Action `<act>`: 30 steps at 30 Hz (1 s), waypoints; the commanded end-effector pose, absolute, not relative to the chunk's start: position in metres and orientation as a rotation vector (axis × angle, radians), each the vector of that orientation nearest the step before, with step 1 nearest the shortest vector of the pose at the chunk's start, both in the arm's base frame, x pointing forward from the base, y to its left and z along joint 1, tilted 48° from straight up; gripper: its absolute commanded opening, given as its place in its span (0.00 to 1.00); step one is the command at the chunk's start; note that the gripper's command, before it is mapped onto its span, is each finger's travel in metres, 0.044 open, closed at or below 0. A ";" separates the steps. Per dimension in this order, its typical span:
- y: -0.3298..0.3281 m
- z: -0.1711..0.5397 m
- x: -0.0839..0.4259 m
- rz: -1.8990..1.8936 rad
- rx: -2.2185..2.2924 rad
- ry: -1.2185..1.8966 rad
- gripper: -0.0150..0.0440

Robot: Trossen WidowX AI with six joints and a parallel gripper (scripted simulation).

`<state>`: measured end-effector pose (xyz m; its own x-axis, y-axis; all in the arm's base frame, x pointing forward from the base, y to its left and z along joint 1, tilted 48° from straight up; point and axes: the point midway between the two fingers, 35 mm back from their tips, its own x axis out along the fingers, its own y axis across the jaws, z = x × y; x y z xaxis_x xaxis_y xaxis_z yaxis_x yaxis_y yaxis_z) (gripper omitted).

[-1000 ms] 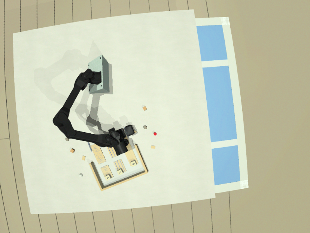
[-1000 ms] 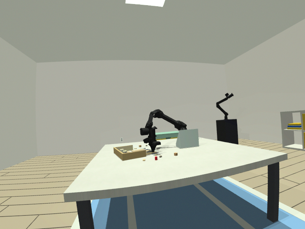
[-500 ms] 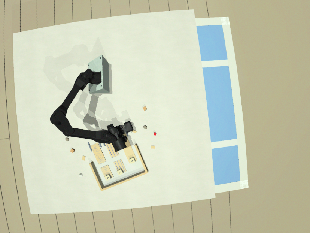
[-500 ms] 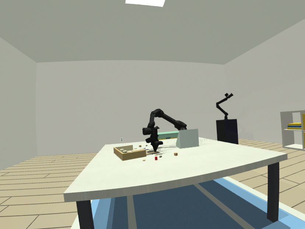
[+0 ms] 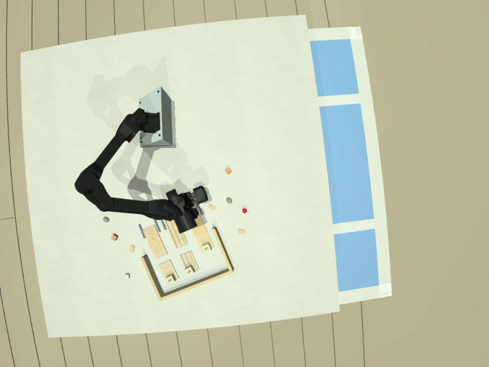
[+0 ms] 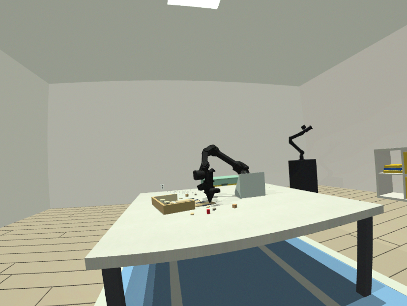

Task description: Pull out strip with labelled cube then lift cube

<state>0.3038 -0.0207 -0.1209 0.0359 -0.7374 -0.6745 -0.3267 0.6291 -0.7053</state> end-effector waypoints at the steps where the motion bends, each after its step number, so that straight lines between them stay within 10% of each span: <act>1: -0.027 -0.121 0.290 -0.401 -0.925 1.581 0.25; 30: -0.036 -0.112 0.249 -0.400 -0.926 1.583 0.25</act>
<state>0.2634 -0.0305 -0.1116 0.0384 -0.7385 -0.6731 -0.3264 0.6274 -0.7070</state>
